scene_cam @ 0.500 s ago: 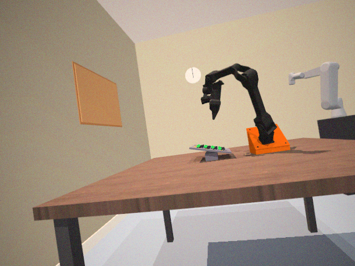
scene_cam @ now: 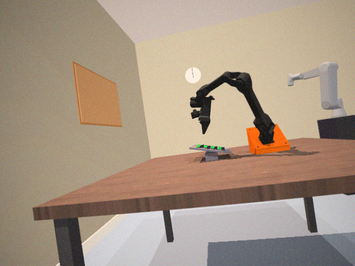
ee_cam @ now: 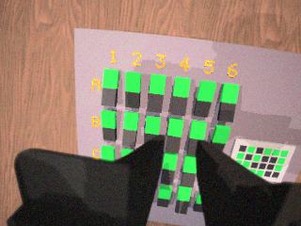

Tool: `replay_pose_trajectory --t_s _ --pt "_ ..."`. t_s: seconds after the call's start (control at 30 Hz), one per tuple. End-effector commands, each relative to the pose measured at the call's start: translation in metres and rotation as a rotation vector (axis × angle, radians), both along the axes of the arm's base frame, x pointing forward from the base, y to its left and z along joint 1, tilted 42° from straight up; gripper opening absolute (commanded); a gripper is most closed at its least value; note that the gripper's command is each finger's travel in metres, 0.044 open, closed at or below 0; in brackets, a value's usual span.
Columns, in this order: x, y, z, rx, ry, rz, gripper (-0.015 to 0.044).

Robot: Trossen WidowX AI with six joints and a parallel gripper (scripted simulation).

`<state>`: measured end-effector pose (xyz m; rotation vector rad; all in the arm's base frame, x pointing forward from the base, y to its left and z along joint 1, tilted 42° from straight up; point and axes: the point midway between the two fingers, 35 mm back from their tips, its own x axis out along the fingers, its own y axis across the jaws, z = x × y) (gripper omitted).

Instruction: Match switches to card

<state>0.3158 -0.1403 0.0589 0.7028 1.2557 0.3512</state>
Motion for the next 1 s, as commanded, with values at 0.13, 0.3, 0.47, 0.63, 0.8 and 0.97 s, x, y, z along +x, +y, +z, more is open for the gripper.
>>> replay_pose_trajectory --t_s 0.13,0.3,0.47,0.63,0.8,0.97 --pt "0.012 0.023 -0.03 0.005 -0.018 -0.034 0.0" --pt "0.012 0.023 -0.03 0.005 -0.018 -0.034 0.0" --pt "0.015 0.029 -0.037 0.005 -0.018 -0.033 0.0" --pt "0.016 0.031 -0.039 0.005 -0.018 -0.033 0.0" --pt "0.019 0.035 -0.044 0.005 -0.018 -0.033 0.0" --pt "0.02 0.038 -0.047 0.006 -0.018 -0.033 0.0"
